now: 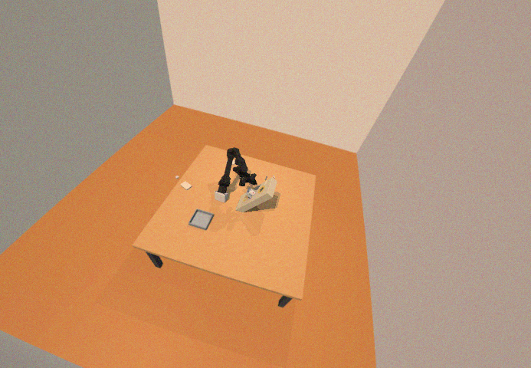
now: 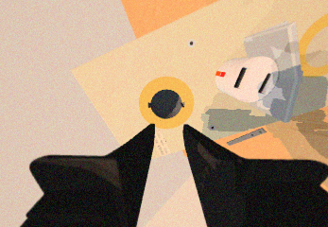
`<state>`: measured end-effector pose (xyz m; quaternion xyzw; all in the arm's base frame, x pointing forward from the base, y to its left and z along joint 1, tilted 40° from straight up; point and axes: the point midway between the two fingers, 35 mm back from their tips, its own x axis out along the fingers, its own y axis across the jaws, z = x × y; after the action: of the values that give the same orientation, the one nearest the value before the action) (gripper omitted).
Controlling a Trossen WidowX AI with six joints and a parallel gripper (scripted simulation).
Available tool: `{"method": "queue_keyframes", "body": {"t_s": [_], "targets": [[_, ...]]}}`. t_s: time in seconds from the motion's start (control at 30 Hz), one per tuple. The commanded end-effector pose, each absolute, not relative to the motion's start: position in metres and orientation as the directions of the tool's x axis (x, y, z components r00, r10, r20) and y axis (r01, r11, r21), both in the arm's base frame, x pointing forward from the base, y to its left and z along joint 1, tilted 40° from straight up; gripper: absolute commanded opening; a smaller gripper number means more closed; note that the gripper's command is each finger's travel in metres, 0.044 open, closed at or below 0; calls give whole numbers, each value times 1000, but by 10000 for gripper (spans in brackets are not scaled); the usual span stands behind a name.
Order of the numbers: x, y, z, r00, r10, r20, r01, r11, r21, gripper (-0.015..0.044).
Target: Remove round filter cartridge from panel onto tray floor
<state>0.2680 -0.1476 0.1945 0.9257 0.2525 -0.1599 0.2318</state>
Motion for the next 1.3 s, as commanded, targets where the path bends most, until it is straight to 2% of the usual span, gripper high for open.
{"method": "queue_keyframes", "body": {"t_s": [0.0, 0.27, 0.33, 0.43, 0.57, 0.7, 0.93, 1.2, 1.27], "targets": [[270, -163, 208, 821, 393, -414, 542, -765, 348, 209], [265, -196, 250, 825, 387, -412, 538, -760, 364, 419], [265, -194, 247, 819, 391, -420, 555, -727, 404, 366], [263, -186, 233, 790, 411, -455, 613, -556, 561, 305], [259, -174, 214, 743, 441, -503, 641, -254, 724, 305], [254, -162, 196, 690, 474, -547, 586, 78, 807, 305], [241, -138, 167, 582, 534, -614, 292, 567, 770, 305], [231, -123, 150, 506, 571, -647, -34, 762, 646, 305], [230, -122, 150, 504, 572, -648, -47, 767, 640, 305]]}}
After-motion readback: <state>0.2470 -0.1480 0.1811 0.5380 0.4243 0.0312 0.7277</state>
